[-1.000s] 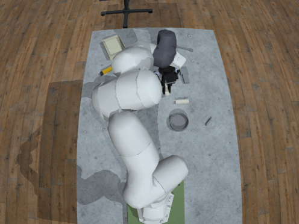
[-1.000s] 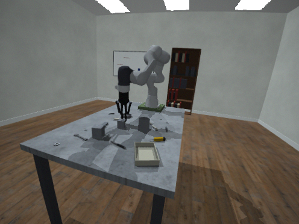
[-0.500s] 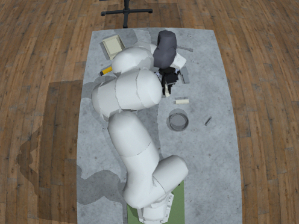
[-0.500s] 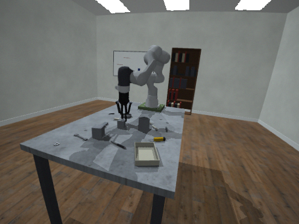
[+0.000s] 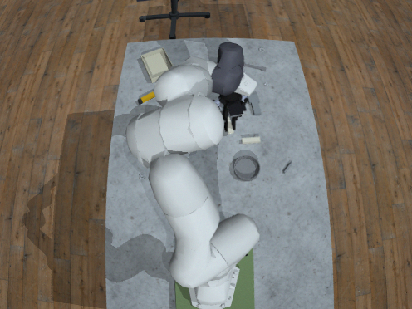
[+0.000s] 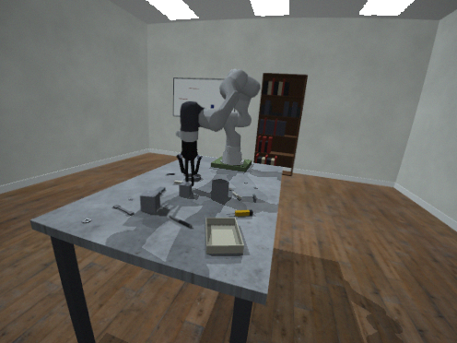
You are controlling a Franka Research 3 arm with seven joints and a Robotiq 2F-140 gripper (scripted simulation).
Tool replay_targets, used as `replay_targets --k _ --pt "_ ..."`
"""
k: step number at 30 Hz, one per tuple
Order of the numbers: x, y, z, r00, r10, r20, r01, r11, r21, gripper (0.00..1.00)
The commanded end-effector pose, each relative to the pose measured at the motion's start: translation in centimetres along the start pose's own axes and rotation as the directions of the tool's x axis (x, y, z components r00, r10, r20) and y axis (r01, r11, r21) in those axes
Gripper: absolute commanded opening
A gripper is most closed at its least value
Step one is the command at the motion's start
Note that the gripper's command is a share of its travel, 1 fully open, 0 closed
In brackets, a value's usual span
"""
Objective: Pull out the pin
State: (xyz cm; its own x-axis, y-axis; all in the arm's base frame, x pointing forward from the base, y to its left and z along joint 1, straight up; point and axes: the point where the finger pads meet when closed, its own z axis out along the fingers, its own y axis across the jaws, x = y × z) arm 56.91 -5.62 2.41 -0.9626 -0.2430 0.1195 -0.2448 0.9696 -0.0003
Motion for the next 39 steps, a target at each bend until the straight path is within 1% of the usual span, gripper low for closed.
replay_targets --k 1,39 --pt "-0.01 -0.12 -0.12 1.000 -0.010 0.002 0.010 1.000 0.005 0.10" --pt "0.56 -0.18 -0.11 1.000 -0.012 0.004 0.012 1.000 0.008 0.10"
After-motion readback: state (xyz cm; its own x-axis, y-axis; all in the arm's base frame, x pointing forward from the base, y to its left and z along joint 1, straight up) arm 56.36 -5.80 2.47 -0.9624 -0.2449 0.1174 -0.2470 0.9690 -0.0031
